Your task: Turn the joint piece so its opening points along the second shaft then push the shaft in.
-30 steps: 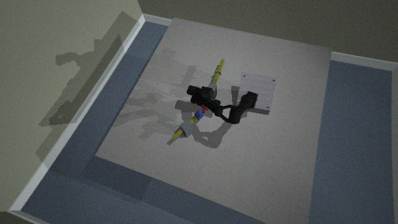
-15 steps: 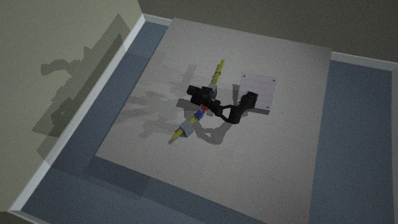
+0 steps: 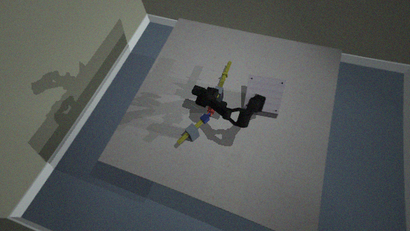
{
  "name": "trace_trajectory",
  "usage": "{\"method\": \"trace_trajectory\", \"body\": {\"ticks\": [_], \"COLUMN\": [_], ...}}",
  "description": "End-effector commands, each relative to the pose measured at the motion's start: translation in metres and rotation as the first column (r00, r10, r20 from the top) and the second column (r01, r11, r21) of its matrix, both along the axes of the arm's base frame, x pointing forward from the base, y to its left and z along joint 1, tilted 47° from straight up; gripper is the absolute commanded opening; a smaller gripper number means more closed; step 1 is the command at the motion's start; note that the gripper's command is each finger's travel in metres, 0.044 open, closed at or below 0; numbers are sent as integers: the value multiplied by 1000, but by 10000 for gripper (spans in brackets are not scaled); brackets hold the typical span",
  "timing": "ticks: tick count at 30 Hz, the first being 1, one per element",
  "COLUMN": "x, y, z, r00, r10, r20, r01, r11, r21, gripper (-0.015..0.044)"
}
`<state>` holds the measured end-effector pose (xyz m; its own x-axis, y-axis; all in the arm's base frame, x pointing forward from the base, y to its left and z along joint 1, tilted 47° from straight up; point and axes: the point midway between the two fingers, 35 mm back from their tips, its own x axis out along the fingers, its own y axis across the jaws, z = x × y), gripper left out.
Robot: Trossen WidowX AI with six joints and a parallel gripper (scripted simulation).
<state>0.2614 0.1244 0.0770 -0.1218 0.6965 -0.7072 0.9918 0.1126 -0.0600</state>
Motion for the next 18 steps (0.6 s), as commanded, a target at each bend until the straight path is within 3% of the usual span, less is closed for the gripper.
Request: {"method": "trace_trajectory", "body": {"ticks": [1,9,18], "x": [1,10,16], "y": [-5,-24,-45], "z": [4,20,39], "r00": [999,949,811], "r10": [35,212,390], "r20": [33,233,437], "r01": [-35,-218,-414], "r11": [999,976,909], "r21": [-2,-3,-43], "gripper": [440,440,440]}}
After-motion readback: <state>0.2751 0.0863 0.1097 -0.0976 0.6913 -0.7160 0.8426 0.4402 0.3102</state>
